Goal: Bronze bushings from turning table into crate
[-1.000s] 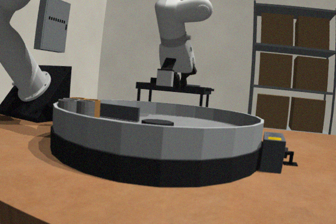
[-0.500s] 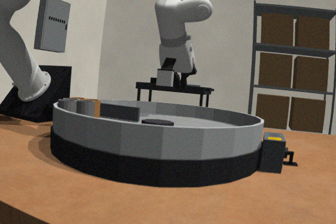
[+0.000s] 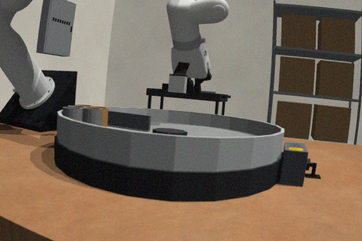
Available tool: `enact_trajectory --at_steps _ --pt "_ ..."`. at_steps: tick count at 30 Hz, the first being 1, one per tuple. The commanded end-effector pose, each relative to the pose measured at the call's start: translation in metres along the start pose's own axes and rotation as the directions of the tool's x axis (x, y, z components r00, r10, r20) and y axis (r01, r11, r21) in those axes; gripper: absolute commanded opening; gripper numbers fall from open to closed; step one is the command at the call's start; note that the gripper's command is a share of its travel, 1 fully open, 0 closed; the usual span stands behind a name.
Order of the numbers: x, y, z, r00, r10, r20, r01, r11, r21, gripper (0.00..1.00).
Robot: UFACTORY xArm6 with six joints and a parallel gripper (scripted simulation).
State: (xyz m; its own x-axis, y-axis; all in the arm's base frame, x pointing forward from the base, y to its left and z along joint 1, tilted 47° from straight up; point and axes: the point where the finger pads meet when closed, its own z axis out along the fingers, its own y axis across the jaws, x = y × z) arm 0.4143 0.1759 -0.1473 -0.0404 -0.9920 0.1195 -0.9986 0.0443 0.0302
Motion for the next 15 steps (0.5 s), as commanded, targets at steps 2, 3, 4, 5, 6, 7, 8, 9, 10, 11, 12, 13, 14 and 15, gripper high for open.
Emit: enact_trajectory --at_steps 2,3,4,5,6,7,8,9,10,11,12,13,14,15 --pt "0.02 0.003 -0.02 1.0 -0.001 0.002 0.001 1.0 0.003 0.1" --pt "0.031 0.006 -0.028 1.0 -0.001 0.002 0.001 1.0 0.003 0.1" --pt "0.037 0.007 -0.033 1.0 -0.001 0.002 0.001 1.0 0.003 0.1" --pt "0.041 0.008 -0.037 1.0 -0.001 0.002 0.001 1.0 0.003 0.1" --pt "0.046 0.009 -0.041 1.0 -0.001 0.002 0.001 1.0 0.003 0.1" --pt "0.052 0.011 -0.046 1.0 -0.001 0.002 0.001 1.0 0.003 0.1" --pt "0.058 0.012 -0.05 1.0 -0.001 0.002 0.001 1.0 0.003 0.1" --pt "0.063 0.014 -0.055 1.0 -0.001 0.002 0.001 1.0 0.003 0.1" --pt "0.069 0.015 -0.06 1.0 -0.001 0.002 0.001 1.0 0.003 0.1" --pt "0.075 0.016 -0.064 1.0 -0.001 0.002 0.001 1.0 0.003 0.1" --pt "0.075 0.016 -0.064 1.0 -0.001 0.002 0.001 1.0 0.003 0.1" --pt "0.075 0.016 -0.064 1.0 -0.001 0.002 0.001 1.0 0.003 0.1" --pt "0.091 0.019 -0.078 1.0 -0.001 0.002 0.001 1.0 0.003 0.1" --pt "0.096 0.02 -0.082 1.0 -0.001 0.002 0.001 1.0 0.003 0.1"
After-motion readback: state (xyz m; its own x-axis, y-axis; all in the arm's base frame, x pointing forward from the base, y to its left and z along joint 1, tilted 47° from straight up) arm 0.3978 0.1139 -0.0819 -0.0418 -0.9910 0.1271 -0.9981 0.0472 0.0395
